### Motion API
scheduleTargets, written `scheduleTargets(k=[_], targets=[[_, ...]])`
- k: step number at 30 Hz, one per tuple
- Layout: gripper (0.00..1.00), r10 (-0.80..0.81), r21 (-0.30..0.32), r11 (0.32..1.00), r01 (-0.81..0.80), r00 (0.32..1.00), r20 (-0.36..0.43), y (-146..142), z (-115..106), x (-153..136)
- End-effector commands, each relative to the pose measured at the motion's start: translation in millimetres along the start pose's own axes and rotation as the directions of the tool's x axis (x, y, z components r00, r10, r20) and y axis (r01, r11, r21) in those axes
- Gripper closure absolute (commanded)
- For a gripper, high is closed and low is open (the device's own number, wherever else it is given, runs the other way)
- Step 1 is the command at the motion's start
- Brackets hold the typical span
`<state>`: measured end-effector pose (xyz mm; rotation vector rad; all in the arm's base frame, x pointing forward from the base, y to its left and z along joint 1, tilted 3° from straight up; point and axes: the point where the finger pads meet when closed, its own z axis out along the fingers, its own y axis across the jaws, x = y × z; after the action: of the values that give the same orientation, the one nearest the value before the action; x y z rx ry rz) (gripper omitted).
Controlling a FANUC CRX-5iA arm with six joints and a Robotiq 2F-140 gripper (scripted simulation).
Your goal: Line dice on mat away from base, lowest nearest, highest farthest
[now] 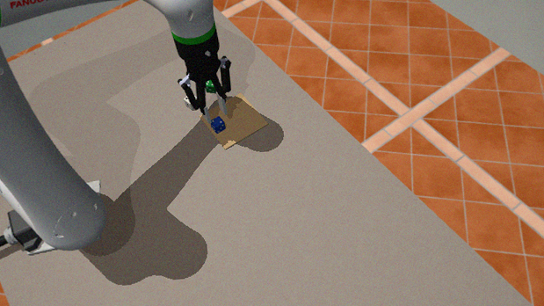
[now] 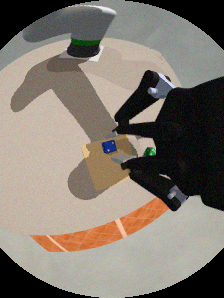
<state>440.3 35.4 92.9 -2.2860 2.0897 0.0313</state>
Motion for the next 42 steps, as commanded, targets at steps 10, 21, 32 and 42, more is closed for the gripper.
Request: scheduleTargets(k=[10,21,32,42], targets=[[0.72,0.000,-0.001,1.000,0.000,1.000,0.000,0.0,-37.8,-0.2],[0.00,0.000,-0.001,1.000,0.000,1.000,0.000,0.0,-38.1,-0.2],[0.00,0.000,-0.001,1.000,0.000,1.000,0.000,0.0,-38.1,-0.2],[0.00,-0.180,-0.001,0.984,0.180,0.984,0.000,12.0,-33.0,-94.6]])
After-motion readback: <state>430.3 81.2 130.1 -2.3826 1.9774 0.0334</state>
